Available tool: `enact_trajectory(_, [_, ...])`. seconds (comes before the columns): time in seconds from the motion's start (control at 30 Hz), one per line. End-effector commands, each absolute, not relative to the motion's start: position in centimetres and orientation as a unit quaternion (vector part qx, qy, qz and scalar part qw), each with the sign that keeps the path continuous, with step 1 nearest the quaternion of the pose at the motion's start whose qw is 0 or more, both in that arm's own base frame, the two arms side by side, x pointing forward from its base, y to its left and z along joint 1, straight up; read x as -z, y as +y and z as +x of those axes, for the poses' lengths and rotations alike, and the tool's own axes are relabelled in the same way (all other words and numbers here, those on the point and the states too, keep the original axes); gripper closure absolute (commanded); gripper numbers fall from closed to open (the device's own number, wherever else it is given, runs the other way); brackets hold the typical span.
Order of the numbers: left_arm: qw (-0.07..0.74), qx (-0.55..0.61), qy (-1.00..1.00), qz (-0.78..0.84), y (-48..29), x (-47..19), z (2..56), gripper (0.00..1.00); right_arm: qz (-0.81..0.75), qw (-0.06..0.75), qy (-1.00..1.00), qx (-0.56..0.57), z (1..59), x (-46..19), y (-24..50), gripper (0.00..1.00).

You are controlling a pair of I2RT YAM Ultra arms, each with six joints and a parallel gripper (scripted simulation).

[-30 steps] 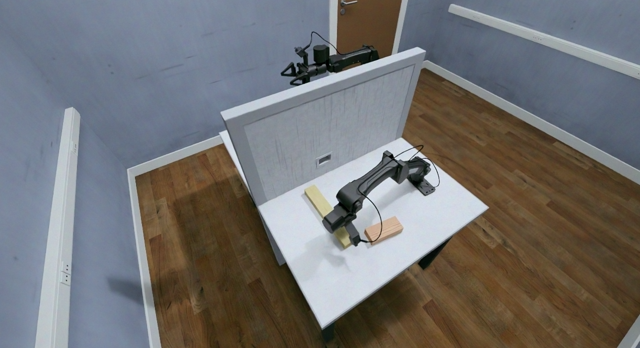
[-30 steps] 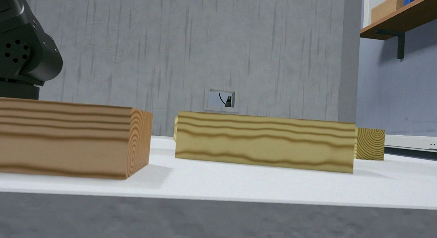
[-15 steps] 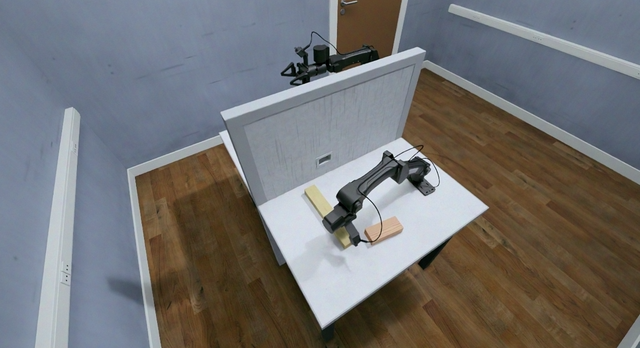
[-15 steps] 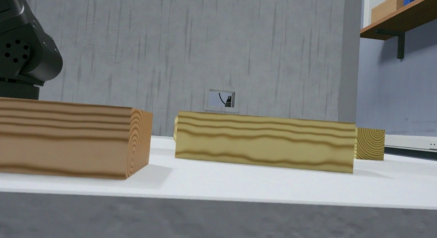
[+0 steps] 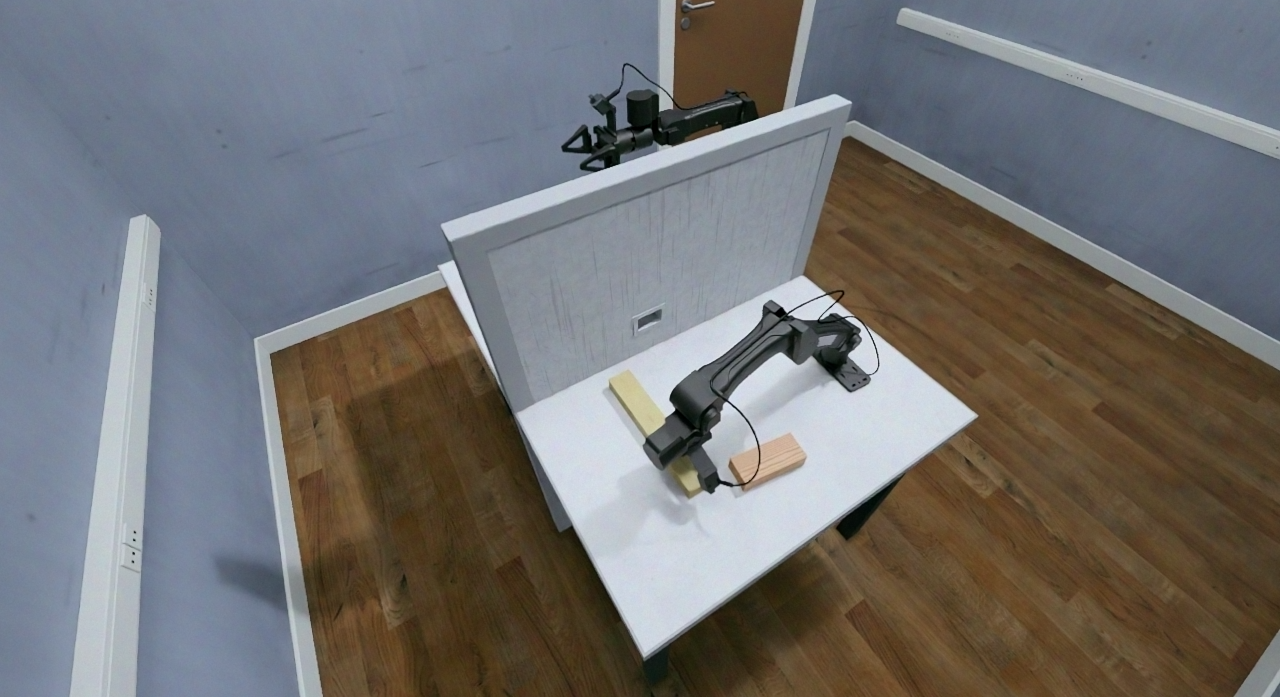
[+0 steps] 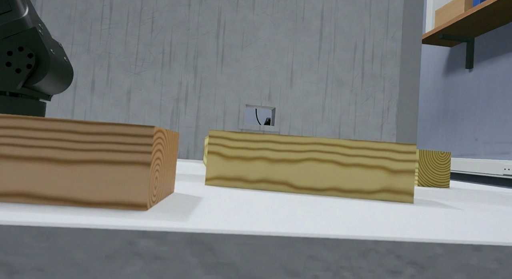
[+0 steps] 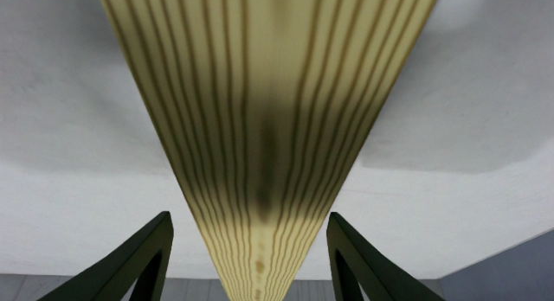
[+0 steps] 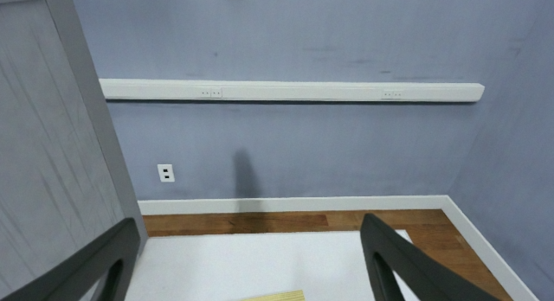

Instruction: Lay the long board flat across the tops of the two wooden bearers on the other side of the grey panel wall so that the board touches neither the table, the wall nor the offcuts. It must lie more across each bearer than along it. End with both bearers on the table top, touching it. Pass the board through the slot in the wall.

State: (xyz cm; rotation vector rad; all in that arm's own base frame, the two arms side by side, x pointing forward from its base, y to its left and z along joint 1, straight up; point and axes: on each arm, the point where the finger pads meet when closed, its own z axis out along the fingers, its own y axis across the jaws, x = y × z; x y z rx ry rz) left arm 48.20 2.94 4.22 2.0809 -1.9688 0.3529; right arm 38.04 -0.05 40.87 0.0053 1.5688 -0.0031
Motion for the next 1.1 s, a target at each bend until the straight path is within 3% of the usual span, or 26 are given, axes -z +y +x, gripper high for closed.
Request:
enact_trajectory(0.0, [0.100,-0.138,-0.681,0.712,2.4,-5.8,49.0,0.28,-0.003,0.707,0.707,-0.004,37.7,-41.0,0.5,0.00])
enact_trajectory(1.07, [0.120,-0.121,-0.677,0.716,3.7,-5.9,48.0,0.28,-0.003,0.707,0.707,-0.004,37.7,-41.0,0.5,0.00])
